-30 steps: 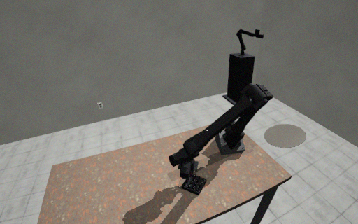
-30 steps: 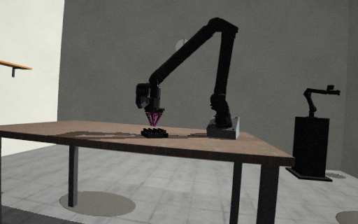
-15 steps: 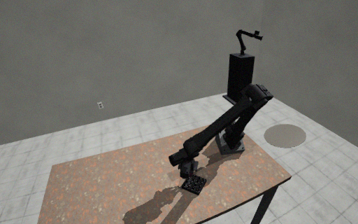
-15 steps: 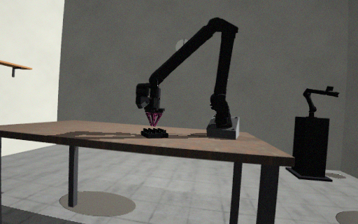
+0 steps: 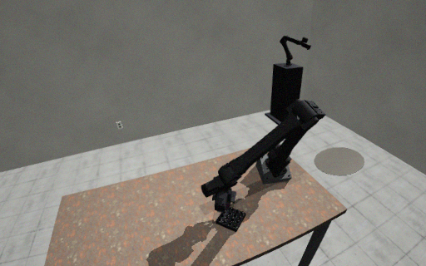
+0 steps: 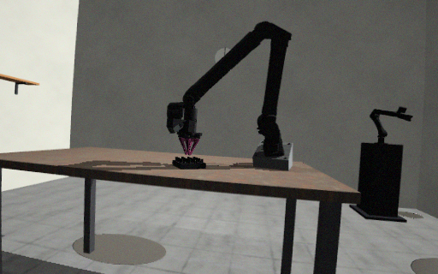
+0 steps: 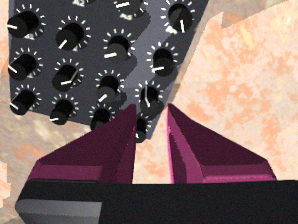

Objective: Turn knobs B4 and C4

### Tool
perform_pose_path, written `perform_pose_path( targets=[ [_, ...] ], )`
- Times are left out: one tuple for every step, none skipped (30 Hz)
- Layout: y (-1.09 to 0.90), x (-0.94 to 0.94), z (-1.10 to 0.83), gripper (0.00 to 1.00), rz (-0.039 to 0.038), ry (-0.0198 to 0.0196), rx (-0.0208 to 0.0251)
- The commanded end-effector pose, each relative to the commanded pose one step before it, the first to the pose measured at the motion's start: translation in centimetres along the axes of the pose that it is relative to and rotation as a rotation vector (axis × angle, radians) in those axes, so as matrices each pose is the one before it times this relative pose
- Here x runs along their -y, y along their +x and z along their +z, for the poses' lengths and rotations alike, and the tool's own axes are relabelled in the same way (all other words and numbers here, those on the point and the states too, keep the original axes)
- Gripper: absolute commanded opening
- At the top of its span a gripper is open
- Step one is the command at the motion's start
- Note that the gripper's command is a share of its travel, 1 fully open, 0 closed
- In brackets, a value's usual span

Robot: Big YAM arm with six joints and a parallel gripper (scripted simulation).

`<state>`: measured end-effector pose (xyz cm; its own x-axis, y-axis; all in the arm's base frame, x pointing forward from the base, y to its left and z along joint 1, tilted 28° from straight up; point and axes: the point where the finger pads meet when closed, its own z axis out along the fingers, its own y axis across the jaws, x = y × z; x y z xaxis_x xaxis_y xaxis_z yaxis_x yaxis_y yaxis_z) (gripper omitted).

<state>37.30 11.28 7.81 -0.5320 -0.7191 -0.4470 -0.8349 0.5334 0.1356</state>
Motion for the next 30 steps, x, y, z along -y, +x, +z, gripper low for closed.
perform_pose_path(
  targets=[
    [0.361, 0.403, -0.735, 0.19, -0.00546, 0.02287, 0.01839],
    [-0.094, -0.171, -0.061, 0.19, -0.0057, 0.00017, 0.00189],
    [-0.092, -0.22, 0.106, 0.19, -0.00638, -0.0032, -0.00046],
    [0.022, -0.116, 0.171, 0.19, -0.00217, -0.00392, -0.00216],
    [0.163, 0.019, 0.197, 0.19, 0.00372, -0.00396, -0.00368],
    [0.102, 0.021, 0.115, 0.19, 0.00571, -0.0022, -0.00241],
    [0.028, -0.016, 0.012, 0.19, 0.00161, -0.00095, -0.0009],
    [0.03, -0.033, 0.0, 0.19, 0.00085, -0.00128, -0.00117],
    [0.002, -0.002, 0.0, 0.19, 0.00006, -0.0001, -0.00009],
    [0.0, 0.0, 0.0, 0.19, 0.0, 0.0, 0.0],
    [0.0, 0.0, 0.0, 0.19, 0.0, 0.0, 0.0],
    [0.0, 0.0, 0.001, 0.19, 0.0, -0.00002, -0.00002],
    [0.0, 0.0, 0.0, 0.19, 0.0, 0.0, 0.0],
    [0.0, 0.0, 0.0, 0.19, 0.0, 0.0, 0.0],
    [0.0, 0.0, 0.0, 0.19, 0.0, 0.0, 0.0],
    [0.0, 0.0, 0.0, 0.19, 0.0, 0.0, 0.0],
    [0.0, 0.0, 0.0, 0.19, 0.0, 0.0, 0.0],
    [0.0, 0.0, 0.0, 0.19, 0.0, 0.0, 0.0],
    [0.0, 0.0, 0.0, 0.19, 0.0, 0.0, 0.0],
    [0.0, 0.0, 0.0, 0.19, 0.0, 0.0, 0.0],
    [0.0, 0.0, 0.0, 0.19, 0.0, 0.0, 0.0],
    [0.0, 0.0, 0.0, 0.19, 0.0, 0.0, 0.0],
    [0.0, 0.0, 0.0, 0.19, 0.0, 0.0, 0.0],
    [0.0, 0.0, 0.0, 0.19, 0.0, 0.0, 0.0],
    [0.0, 0.0, 0.0, 0.19, 0.0, 0.0, 0.0],
    [0.0, 0.0, 0.0, 0.19, 0.0, 0.0, 0.0],
    [0.0, 0.0, 0.0, 0.19, 0.0, 0.0, 0.0],
    [0.0, 0.0, 0.0, 0.19, 0.0, 0.0, 0.0],
    [0.0, 0.0, 0.0, 0.19, 0.0, 0.0, 0.0],
    [0.0, 0.0, 0.0, 0.19, 0.0, 0.0, 0.0]
  ],
)
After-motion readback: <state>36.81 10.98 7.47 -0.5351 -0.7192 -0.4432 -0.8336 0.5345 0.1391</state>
